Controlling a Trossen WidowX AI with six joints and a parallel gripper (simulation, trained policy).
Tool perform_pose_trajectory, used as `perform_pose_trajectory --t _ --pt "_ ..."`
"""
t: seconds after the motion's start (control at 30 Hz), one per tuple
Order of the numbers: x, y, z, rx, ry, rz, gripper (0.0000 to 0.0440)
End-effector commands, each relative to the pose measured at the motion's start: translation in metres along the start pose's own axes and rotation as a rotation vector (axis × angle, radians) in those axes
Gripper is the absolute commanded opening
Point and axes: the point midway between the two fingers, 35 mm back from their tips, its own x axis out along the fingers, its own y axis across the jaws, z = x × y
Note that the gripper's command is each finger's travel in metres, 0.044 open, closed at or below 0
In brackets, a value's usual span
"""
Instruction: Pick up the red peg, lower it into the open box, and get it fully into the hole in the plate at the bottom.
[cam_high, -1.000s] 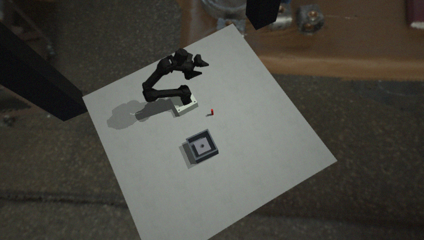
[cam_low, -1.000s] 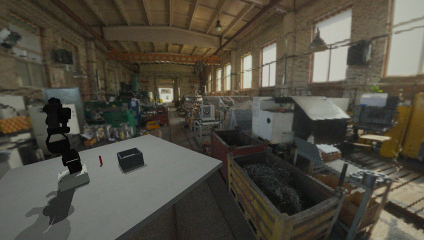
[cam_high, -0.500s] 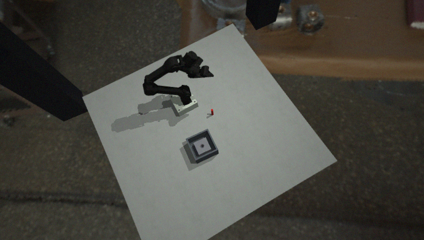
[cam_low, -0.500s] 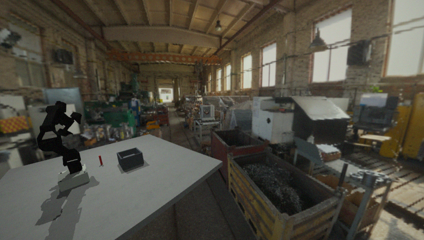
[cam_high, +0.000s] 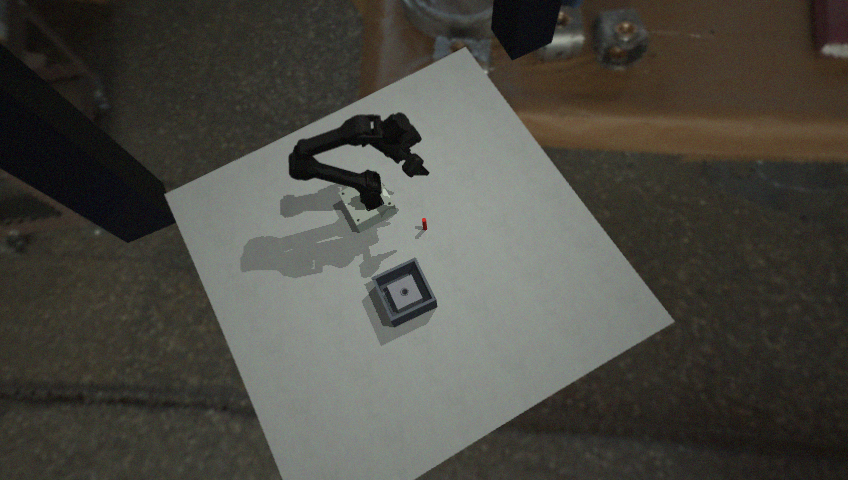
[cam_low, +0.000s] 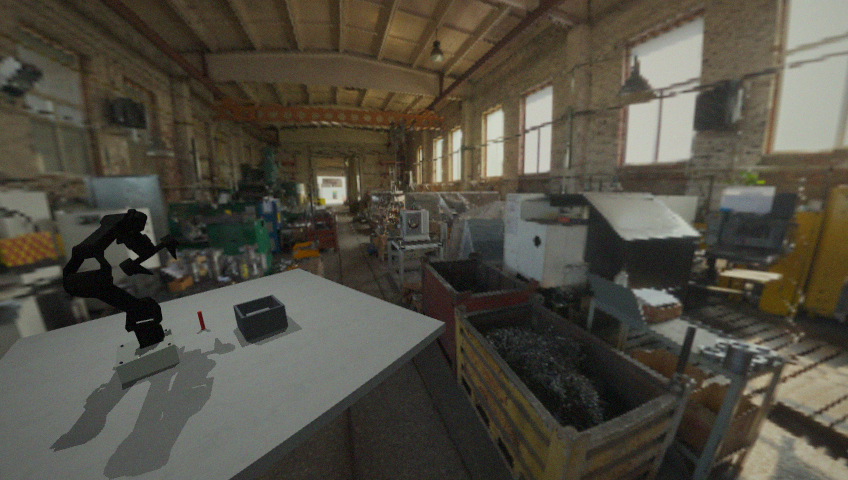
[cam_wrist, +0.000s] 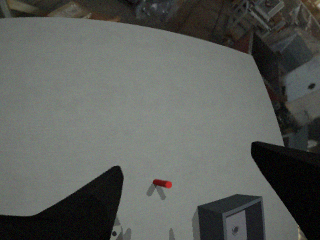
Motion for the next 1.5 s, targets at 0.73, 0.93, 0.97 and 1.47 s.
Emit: perform_pose_trajectory --t 0.73,0.93,0.97,1.47 --pt "0.051 -0.006 -0.05 0.821 0.306 -0.028 0.044" --pt "0.06 -0.006 -0.063 1.018 0.376 -0.058 0.044" --pt "0.062 -0.006 -0.065 1.05 0.388 -0.064 0.044" --pt "0.087 -0.001 -0.098 1.53 0.57 -0.178 0.044"
